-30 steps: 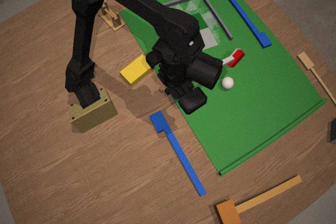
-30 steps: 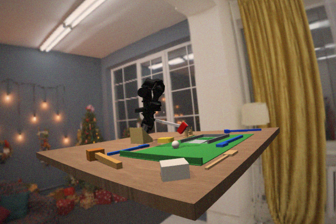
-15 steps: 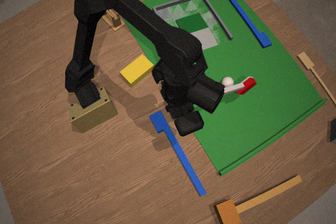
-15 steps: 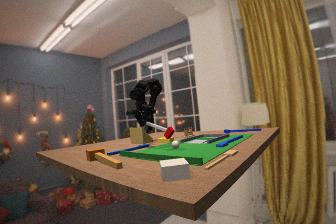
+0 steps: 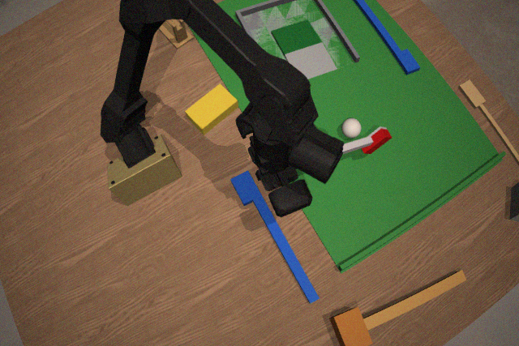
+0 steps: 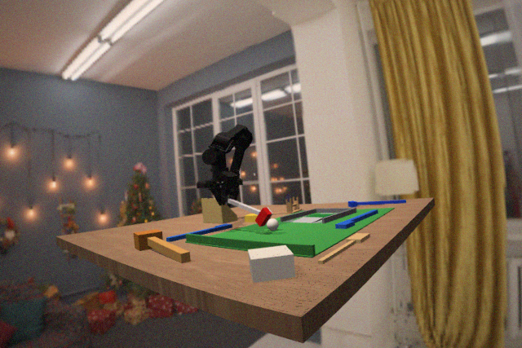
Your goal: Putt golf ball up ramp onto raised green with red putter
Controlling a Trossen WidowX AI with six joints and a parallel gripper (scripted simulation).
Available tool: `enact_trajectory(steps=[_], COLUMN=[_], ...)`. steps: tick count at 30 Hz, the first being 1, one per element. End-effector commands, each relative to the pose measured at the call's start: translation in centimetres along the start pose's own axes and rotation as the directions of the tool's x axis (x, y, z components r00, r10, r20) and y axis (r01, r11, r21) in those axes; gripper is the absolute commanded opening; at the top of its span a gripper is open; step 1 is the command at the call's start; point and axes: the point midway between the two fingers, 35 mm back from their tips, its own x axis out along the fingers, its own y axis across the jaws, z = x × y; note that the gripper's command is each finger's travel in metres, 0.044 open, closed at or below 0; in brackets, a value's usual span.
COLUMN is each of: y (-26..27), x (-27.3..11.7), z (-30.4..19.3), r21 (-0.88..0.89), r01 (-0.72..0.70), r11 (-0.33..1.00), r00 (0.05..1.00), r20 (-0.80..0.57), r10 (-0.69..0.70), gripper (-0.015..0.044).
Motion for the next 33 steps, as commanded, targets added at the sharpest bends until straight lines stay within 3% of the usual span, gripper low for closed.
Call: enact_trajectory(steps=[1, 24, 33], y=[0.1, 0.0, -2.7], x=[0.7, 2.2, 2.5], z=[0.0, 0.0, 0.0], r21=[0.006, 0.0, 0.005], r01=[-0.008, -0.003, -0.006], r11=[1.0, 1.0, 1.0], r00=[1.0, 1.0, 1.0], r20=[0.003, -0.003, 0.004], r10=[0.008, 0.003, 0.006], gripper=[0.0, 0.0, 0.0])
